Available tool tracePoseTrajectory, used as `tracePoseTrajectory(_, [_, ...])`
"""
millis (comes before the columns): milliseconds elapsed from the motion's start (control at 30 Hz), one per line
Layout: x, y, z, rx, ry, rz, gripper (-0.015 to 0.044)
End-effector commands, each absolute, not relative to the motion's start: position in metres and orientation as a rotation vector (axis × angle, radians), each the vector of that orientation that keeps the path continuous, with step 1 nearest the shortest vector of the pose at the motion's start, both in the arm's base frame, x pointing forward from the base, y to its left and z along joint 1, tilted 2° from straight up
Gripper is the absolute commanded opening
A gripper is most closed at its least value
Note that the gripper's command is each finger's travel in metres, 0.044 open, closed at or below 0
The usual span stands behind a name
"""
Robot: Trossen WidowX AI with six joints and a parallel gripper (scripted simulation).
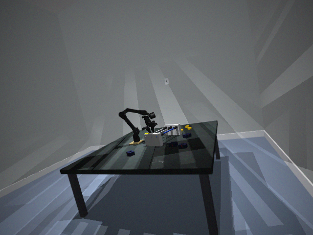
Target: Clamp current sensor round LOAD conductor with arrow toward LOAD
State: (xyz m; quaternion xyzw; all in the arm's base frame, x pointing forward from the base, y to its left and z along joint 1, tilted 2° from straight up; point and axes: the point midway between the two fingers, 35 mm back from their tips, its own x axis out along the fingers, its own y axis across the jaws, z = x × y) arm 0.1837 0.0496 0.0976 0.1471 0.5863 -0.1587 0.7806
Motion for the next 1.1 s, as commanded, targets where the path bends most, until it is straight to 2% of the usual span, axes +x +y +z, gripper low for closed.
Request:
tracePoseTrajectory(0, [0.181,0.049,0.095,0.317,1.266,-0.349,0.0000])
tracePoseTrajectory(67, [0.181,0.049,0.093,0.317,1.266,-0.349,0.0000])
tracePoseTrajectory(433, [0.183,0.050,0.097,0.317,1.267,-0.343,0.0289])
tracePoseTrajectory(600, [0.182,0.050,0.099,0.317,1.267,-0.343,0.0294])
tracePoseTrajectory(767, [0.167,0.054,0.147,0.318,1.267,-0.348,0.0294])
tracePoseTrajectory(867, [0.166,0.054,0.149,0.318,1.267,-0.349,0.0294])
tracePoseTrajectory(900, [0.166,0.054,0.149,0.334,1.268,-0.362,0.0320])
tracePoseTrajectory(1067, [0.175,0.050,0.150,0.768,1.248,-0.718,0.0320])
